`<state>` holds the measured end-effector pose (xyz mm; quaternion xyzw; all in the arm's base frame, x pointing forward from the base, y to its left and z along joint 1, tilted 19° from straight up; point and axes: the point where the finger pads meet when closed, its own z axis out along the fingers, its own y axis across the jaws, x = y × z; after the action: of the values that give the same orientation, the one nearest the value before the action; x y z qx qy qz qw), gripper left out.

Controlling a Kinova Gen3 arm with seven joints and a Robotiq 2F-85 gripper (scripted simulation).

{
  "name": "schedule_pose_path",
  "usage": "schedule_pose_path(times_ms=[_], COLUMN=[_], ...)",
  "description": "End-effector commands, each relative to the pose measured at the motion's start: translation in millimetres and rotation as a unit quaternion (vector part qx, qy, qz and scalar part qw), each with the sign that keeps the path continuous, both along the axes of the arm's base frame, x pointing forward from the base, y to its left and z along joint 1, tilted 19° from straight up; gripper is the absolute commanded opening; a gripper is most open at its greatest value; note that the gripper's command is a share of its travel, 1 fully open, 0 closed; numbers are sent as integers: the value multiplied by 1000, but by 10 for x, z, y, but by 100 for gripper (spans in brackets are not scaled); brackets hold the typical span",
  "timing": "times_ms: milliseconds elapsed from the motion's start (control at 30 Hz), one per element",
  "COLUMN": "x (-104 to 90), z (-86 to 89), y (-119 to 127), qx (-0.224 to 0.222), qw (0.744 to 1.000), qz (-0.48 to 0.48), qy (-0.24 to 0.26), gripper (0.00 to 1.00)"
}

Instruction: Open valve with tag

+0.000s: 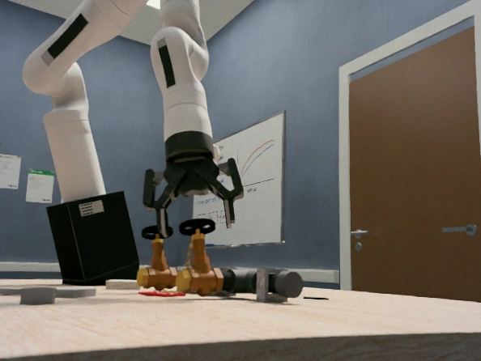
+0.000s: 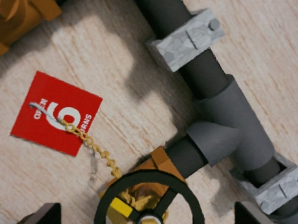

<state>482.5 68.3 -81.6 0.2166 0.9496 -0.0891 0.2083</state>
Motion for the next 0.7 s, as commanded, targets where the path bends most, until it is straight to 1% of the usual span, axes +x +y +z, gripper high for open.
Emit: schedule_pose_path(times_ms=[0,167,300,367,533,667], x=[4,4,4,4,4,4], z=[5,5,5,5,5,5], y=[12,12,12,12,12,12], qx=[38,85,113,113,137,147], qw=[994,970,947,947,922,910], qz=[-101,-218,-289,-289,-347,-372], qy=[-32,-66,-87,-87,-104,-111], gripper=[100,100,100,100,100,100])
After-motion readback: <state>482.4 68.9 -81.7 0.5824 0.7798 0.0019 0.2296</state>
